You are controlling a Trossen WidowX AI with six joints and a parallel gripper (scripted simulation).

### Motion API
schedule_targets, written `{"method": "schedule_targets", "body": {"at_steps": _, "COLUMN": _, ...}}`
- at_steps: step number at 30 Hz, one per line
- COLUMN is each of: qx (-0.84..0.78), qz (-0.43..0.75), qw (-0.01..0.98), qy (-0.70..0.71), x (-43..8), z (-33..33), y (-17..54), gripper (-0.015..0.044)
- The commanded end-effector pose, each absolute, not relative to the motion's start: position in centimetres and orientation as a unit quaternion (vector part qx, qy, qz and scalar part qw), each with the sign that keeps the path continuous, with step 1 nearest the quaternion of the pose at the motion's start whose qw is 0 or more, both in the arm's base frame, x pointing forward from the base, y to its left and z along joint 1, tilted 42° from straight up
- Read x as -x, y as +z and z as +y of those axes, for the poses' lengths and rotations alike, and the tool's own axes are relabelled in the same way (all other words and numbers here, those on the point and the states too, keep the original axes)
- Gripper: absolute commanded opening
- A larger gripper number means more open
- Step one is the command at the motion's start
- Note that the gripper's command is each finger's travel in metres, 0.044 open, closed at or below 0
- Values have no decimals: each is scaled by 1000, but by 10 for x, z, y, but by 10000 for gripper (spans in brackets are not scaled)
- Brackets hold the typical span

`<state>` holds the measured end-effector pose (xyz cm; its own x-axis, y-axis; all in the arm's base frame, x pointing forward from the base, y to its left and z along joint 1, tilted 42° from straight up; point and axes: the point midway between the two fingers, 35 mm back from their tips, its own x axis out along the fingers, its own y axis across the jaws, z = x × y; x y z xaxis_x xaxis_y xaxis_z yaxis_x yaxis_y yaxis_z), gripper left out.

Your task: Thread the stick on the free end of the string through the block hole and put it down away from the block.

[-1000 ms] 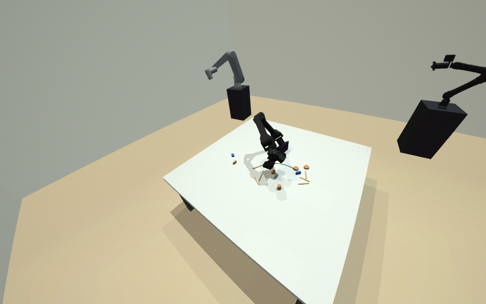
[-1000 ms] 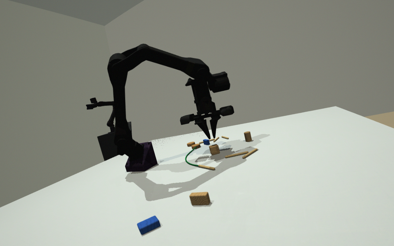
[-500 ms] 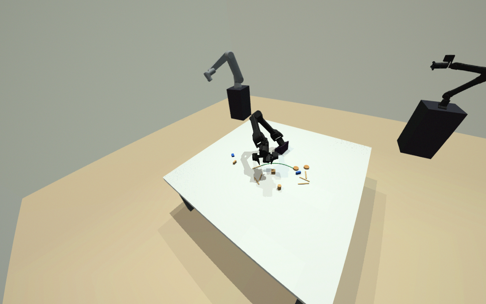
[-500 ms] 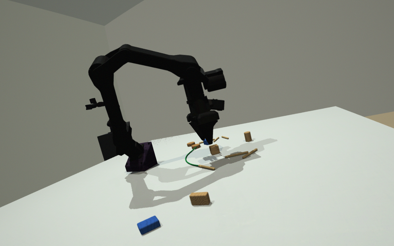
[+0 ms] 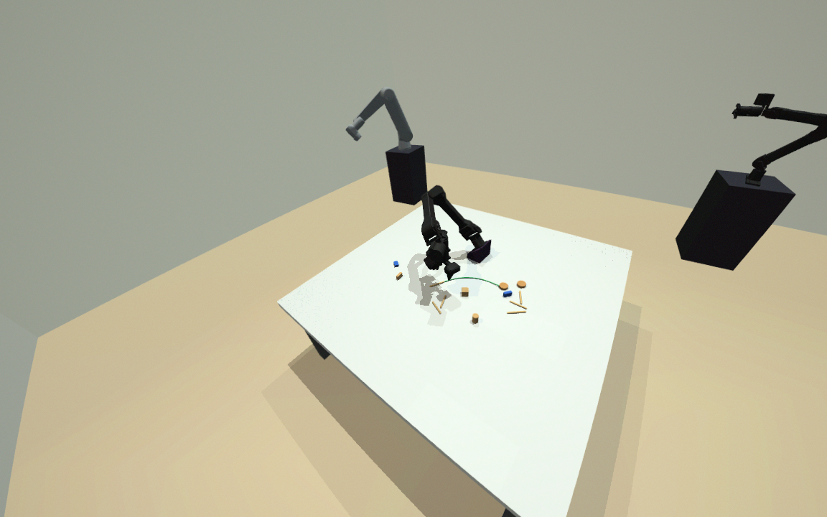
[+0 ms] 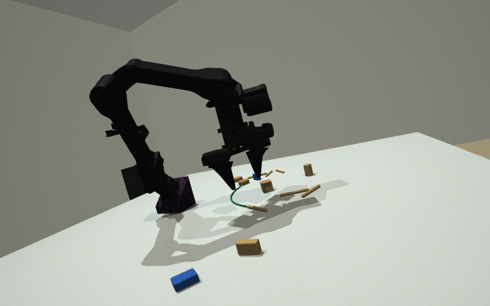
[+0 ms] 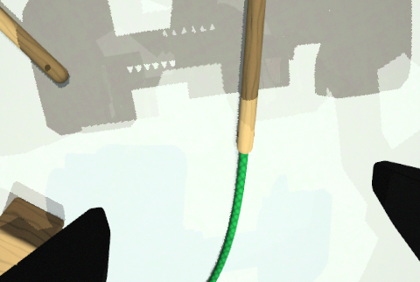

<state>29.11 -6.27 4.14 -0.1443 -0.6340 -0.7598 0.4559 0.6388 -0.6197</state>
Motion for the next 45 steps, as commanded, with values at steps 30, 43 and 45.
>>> {"method": "schedule_targets", "body": {"at_steps": 30, "qx": 19, "qz": 590, "qw": 653, "qy": -475, "x": -285, "z": -71, "y": 45, "gripper": 125}}
{"method": "schedule_targets", "body": {"at_steps": 43, "qx": 19, "qz": 590, "qw": 653, "qy": -475, "x": -283, "z": -85, "y": 29, "gripper": 125}}
{"method": "schedule_targets", "body": {"at_steps": 45, "qx": 19, "qz": 590, "qw": 653, "qy": -475, "x": -282, "z": -87, "y": 26, "gripper": 125}}
